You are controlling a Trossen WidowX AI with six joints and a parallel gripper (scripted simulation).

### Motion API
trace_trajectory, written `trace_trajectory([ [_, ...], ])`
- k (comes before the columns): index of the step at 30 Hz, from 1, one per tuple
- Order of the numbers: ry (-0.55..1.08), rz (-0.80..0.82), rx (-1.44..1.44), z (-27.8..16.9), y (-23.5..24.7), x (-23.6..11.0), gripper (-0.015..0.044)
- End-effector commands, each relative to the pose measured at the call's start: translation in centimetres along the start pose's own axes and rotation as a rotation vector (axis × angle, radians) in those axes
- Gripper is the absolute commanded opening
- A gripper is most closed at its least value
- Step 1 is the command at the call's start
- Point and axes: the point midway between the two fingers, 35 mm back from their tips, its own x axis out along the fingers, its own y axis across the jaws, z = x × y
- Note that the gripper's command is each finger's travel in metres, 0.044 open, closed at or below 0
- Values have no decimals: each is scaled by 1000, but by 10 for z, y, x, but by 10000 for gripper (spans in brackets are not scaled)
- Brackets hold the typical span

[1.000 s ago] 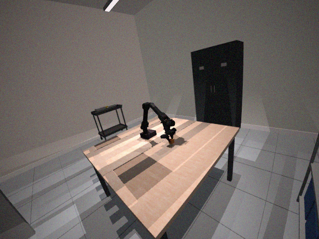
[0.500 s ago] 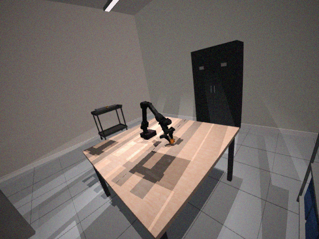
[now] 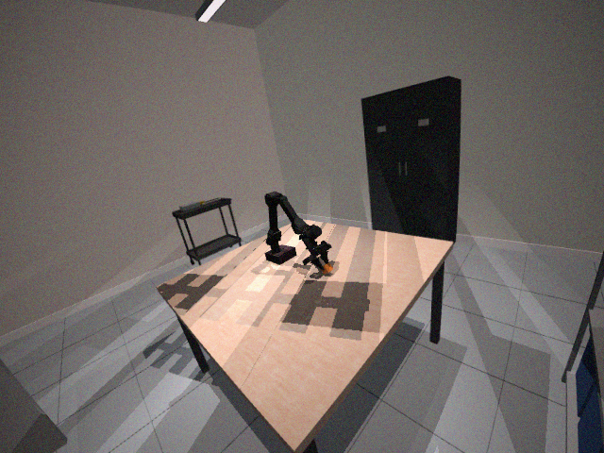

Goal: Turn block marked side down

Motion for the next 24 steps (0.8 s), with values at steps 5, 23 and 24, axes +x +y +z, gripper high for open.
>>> trace_trajectory([
  [5,-111,-5,2,-8,-1,15,0],
  [23,-385,-5,3,-21,-1,15,0],
  [24,-400,-5,3,-22,-1,13,0],
])
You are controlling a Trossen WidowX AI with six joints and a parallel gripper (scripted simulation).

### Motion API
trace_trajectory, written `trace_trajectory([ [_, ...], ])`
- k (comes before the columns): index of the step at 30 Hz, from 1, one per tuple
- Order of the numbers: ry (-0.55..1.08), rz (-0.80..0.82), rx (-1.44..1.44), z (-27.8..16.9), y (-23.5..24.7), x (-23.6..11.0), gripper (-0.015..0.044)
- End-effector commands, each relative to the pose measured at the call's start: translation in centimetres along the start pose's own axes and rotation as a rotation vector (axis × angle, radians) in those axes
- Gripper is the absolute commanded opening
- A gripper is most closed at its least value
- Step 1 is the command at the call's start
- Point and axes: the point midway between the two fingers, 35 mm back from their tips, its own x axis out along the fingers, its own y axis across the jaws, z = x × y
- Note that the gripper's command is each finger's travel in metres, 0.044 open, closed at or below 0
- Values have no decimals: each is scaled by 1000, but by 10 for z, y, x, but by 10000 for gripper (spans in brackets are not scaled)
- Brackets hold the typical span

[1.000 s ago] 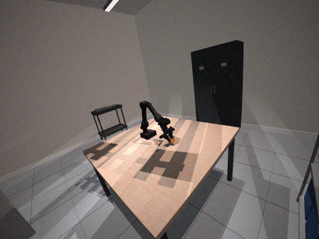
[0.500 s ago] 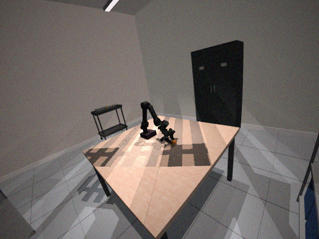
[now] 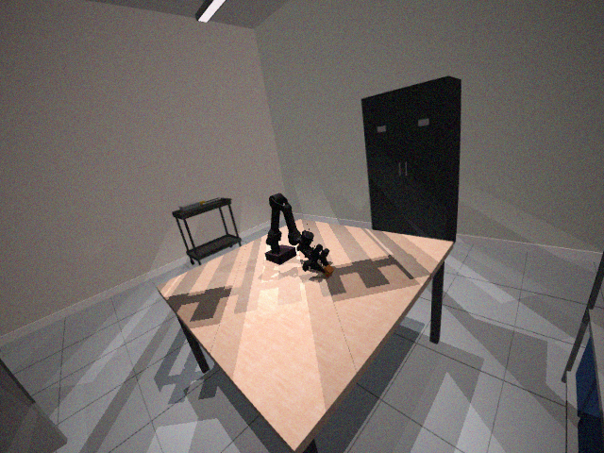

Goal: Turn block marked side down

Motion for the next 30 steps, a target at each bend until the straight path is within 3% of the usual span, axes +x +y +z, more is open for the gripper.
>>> trace_trajectory([
  [1,-52,-4,3,-5,-1,-6,0],
  [21,-90,-5,3,-3,-1,-9,0],
  [30,-90,-5,3,-3,-1,-9,236],
])
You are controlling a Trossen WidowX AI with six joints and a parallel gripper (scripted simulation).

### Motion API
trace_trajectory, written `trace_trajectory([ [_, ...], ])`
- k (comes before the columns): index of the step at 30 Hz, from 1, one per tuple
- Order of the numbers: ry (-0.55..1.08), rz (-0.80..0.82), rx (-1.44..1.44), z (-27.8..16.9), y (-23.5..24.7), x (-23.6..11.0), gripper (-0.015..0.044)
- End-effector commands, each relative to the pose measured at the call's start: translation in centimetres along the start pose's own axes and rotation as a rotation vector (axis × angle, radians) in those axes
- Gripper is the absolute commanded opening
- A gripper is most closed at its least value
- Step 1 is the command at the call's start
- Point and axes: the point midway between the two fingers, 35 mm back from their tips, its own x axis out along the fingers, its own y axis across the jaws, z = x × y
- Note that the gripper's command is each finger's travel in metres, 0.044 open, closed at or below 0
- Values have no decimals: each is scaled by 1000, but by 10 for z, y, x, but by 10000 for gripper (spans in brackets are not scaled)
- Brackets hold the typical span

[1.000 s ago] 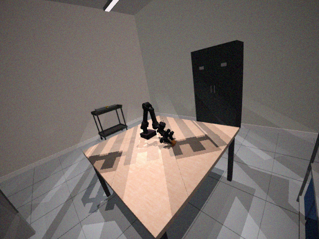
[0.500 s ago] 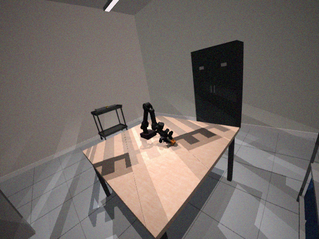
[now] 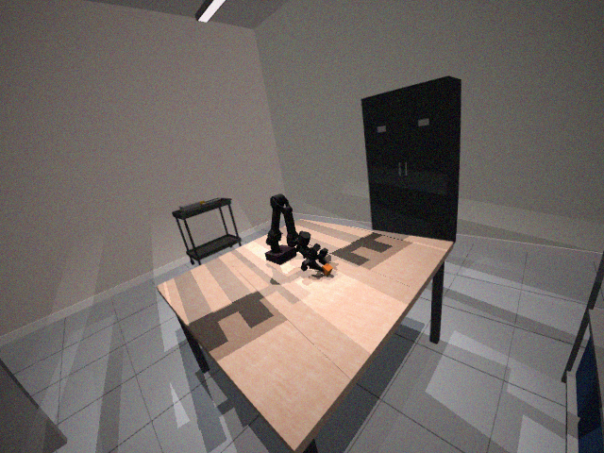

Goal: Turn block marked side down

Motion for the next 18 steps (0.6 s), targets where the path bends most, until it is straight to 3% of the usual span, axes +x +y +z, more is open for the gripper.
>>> trace_trajectory([
  [1,-2,-4,3,0,-1,0,263],
  [8,-2,-4,3,0,-1,0,440],
  [18,-2,-4,3,0,-1,0,440],
])
